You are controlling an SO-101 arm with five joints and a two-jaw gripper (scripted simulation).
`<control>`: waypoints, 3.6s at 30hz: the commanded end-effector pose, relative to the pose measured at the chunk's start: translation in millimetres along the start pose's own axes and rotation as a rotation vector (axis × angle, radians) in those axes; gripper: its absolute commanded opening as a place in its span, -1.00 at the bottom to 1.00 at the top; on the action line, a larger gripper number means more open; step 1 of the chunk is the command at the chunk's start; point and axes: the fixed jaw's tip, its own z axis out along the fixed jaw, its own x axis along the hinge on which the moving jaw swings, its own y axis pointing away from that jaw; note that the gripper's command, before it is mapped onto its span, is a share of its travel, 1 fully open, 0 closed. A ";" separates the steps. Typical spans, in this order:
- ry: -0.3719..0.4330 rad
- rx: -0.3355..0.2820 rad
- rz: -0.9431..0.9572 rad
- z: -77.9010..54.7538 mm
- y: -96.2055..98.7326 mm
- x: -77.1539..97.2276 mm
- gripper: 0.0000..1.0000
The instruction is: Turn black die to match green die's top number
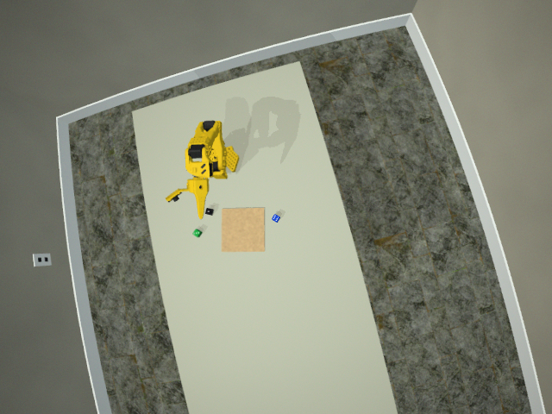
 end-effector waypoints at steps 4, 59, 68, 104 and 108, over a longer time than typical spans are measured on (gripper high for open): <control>0.000 -0.001 0.001 -0.2 0.2 -0.2 1.00; 0.438 0.610 -0.727 61.2 -166.2 16.1 -0.40; 0.461 0.620 -0.743 60.6 -171.7 17.4 -0.44; 0.416 0.602 -0.757 64.0 -164.4 9.3 -0.44; 0.416 0.602 -0.757 64.0 -164.4 9.3 -0.44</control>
